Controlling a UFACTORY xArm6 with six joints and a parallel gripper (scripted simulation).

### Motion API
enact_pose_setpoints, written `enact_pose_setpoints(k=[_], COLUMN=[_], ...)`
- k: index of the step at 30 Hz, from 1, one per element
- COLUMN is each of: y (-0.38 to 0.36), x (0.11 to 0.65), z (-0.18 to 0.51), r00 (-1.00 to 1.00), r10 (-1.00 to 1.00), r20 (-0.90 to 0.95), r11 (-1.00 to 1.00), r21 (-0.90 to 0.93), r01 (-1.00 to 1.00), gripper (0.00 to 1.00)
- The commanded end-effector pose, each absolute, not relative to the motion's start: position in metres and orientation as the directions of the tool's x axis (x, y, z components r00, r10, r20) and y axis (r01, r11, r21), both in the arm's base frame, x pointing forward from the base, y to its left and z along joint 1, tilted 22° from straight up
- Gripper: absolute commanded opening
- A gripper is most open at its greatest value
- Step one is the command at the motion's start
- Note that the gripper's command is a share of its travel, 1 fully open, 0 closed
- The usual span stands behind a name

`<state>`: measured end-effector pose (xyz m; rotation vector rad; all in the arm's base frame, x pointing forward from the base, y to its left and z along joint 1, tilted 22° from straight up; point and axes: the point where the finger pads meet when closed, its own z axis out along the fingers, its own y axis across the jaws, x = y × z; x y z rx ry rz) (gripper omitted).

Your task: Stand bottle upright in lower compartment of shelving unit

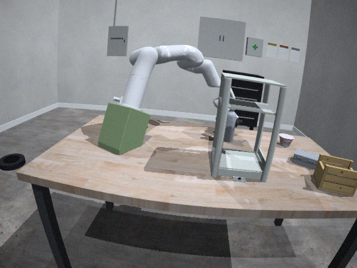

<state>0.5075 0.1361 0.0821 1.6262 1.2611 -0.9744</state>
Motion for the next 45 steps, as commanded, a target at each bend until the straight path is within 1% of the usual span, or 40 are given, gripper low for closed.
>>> enact_pose_setpoints(k=[1,23,45], y=[0.136,0.136,0.120], x=[0.508,0.508,0.499], z=[0.084,0.086,0.129], r00=[0.195,0.195,0.195], r10=[0.328,0.328,0.328], r20=[-0.924,-0.924,-0.924], r11=[-0.144,-0.144,-0.144], r21=[0.156,0.156,0.156], r01=[0.977,0.977,0.977], gripper=[0.00,0.00,0.00])
